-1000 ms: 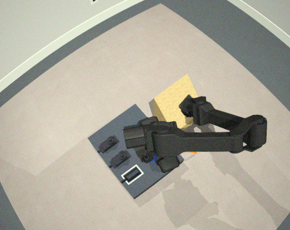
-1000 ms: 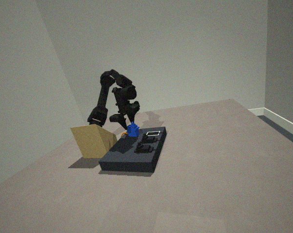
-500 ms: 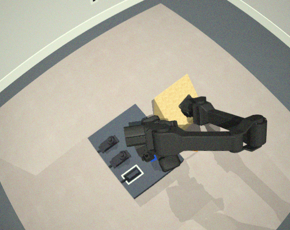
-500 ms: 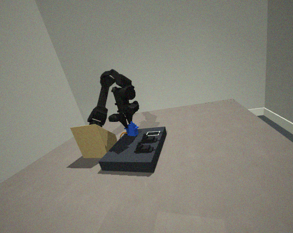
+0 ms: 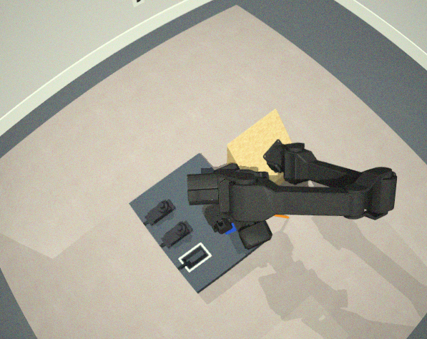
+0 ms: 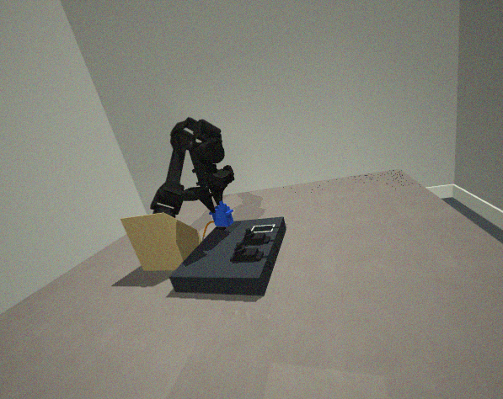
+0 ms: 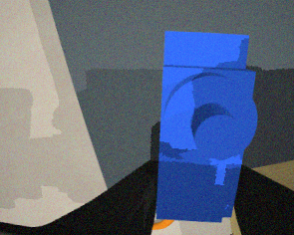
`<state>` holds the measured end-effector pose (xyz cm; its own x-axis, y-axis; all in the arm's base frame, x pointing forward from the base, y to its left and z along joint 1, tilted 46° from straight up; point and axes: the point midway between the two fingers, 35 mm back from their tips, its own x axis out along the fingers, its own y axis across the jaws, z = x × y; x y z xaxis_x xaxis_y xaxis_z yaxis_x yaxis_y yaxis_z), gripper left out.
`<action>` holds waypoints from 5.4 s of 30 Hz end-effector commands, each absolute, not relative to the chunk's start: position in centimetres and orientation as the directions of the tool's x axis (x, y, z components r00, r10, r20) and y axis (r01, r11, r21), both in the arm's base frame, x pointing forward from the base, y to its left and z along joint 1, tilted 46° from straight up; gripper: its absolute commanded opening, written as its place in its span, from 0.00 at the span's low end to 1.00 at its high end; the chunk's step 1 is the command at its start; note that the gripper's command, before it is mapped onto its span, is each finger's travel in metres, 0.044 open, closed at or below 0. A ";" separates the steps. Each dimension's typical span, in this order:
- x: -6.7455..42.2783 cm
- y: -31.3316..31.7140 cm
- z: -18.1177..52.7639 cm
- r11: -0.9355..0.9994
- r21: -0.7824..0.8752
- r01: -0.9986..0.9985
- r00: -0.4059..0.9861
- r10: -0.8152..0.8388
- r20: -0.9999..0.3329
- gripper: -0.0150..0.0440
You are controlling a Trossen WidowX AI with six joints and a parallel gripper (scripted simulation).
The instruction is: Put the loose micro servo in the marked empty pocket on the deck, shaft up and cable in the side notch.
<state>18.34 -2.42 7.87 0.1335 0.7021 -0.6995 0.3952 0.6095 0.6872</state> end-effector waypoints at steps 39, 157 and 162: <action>22.4 -3.6 7.8 0.320 0.479 0.818 0.141 0.695 -0.705 0.25; 33.4 -4.7 6.8 -0.691 -0.709 -0.141 0.146 0.694 -0.705 0.25; 33.4 -4.4 6.5 -0.690 -0.710 -0.141 0.146 0.695 -0.705 0.25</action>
<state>33.52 -4.50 6.74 0.1435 0.6916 -0.7079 -0.1311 -0.6957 -0.7062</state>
